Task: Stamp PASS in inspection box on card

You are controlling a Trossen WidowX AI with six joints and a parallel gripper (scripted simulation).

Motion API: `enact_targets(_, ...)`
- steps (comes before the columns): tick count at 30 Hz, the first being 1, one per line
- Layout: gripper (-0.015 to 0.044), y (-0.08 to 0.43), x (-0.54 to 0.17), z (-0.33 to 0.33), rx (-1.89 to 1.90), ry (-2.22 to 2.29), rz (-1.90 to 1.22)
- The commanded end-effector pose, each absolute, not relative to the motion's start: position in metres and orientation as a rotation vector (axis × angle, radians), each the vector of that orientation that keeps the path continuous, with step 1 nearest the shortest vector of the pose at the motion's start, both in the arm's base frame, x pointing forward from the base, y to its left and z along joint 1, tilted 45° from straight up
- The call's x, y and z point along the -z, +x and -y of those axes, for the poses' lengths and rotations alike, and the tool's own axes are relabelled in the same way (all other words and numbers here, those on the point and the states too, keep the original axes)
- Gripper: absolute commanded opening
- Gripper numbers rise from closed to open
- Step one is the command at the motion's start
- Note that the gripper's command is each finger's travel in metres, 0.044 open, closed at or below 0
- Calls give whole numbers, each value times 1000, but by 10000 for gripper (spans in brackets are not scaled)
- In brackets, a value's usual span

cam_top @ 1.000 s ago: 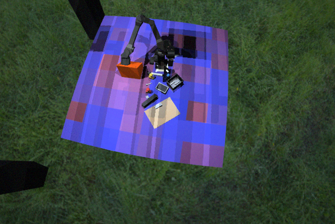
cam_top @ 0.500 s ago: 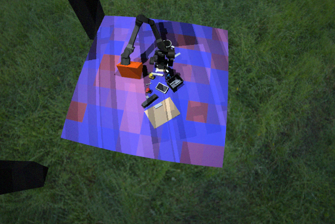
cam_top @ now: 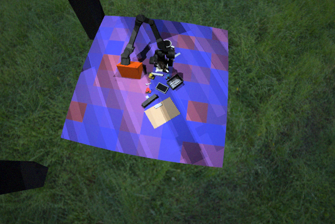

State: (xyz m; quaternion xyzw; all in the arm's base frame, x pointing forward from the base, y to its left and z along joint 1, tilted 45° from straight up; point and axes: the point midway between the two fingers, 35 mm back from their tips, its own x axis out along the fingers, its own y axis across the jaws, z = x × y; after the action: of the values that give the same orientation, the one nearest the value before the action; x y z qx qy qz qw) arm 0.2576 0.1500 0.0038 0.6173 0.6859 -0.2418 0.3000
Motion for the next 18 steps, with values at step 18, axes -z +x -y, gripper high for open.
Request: enact_targets(18, 0, 262, -22, -132, 632, 1637, -1819)
